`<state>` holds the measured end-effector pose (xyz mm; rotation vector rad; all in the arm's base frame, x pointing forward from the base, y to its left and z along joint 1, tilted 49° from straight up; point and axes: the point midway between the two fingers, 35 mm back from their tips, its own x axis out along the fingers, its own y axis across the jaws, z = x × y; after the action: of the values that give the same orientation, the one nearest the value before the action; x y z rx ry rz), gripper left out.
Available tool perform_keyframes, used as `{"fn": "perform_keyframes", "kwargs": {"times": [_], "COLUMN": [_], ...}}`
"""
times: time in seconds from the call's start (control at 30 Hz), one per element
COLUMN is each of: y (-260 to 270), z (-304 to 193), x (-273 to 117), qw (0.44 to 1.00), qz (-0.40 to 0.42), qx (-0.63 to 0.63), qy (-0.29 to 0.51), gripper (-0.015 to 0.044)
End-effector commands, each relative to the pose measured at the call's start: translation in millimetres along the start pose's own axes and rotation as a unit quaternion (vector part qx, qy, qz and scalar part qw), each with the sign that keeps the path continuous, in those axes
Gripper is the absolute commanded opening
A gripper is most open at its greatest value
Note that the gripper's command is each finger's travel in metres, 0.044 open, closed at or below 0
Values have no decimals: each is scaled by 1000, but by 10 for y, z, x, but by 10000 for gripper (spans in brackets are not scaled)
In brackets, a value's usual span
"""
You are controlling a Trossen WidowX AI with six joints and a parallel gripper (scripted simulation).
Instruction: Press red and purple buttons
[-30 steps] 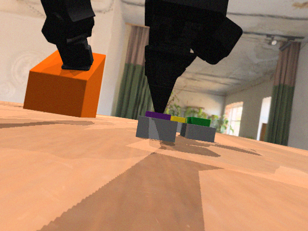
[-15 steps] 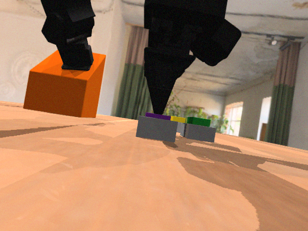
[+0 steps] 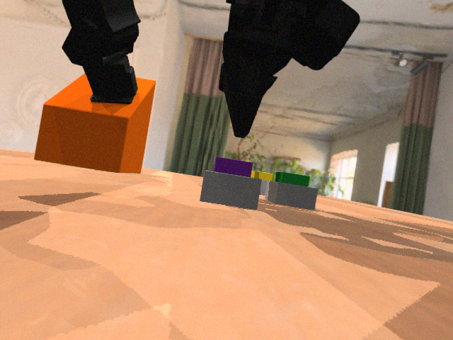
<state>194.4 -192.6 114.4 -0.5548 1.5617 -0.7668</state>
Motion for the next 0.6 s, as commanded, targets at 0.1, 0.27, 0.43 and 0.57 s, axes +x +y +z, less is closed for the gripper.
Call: {"fn": "perform_keyframes", "kwargs": {"times": [0.1,0.27,0.43,0.57], "y": [725,1421,2127,2687], "z": [612,876,945,877], "x": [-225,-408,-565,-658], "qw": [999,998,997,998], "qz": [44,65,70,65], "qx": [-7,-12,-15,-16], "qy": [-23,-23,-16,-9], "gripper": [230,361,400,400]}}
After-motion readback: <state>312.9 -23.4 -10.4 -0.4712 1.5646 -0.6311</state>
